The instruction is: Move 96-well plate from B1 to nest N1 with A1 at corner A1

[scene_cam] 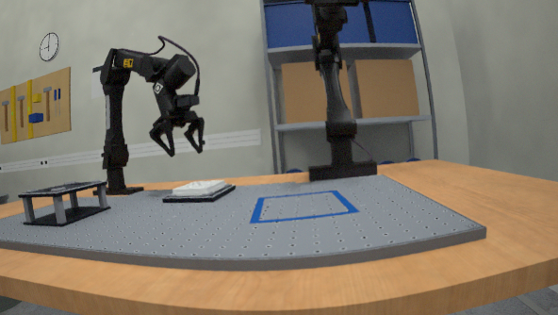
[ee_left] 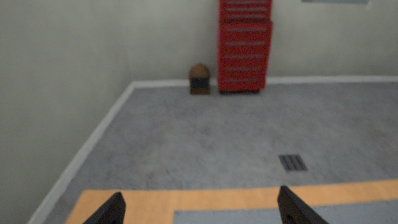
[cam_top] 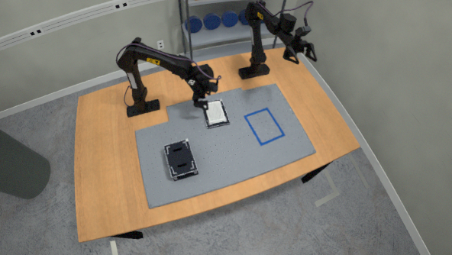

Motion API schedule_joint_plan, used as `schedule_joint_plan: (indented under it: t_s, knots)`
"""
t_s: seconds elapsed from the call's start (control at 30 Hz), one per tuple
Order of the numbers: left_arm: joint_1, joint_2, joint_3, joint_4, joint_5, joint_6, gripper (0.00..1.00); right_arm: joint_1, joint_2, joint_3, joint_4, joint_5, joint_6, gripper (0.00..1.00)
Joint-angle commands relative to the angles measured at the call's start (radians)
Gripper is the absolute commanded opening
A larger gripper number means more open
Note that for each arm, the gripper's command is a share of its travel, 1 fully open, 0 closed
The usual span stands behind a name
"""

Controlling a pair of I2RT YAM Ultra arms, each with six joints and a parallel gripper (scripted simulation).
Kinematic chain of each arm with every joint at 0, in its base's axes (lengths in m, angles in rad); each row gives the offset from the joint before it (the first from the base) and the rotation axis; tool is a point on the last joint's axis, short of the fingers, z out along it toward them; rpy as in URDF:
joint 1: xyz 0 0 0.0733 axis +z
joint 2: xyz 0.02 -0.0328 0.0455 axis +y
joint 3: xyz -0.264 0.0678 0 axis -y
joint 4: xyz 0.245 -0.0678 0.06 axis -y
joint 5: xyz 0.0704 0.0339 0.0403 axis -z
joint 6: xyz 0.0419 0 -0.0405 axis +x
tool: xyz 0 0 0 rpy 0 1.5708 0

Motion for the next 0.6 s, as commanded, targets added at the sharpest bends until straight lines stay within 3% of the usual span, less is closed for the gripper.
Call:
schedule_joint_plan:
  t_s: [0.0, 0.27, 0.33, 0.57]
  knots:
    - [-0.072, -0.025, 0.024, -0.113, -0.020, -0.032, 1.00, 0.018, 0.032, 0.064, -0.058, 0.043, 0.177, 1.00]
    - [-0.316, -0.106, 0.053, -0.356, -0.075, -0.097, 1.00, 0.043, 0.147, 0.201, -0.191, 0.089, 0.530, 1.00]
    - [-0.316, -0.106, 0.053, -0.356, -0.075, -0.097, 1.00, 0.043, 0.147, 0.201, -0.191, 0.089, 0.530, 1.00]
    - [-0.558, -0.188, 0.096, -0.619, -0.136, -0.154, 1.00, 0.039, 0.263, 0.349, -0.331, 0.079, 0.813, 1.00]
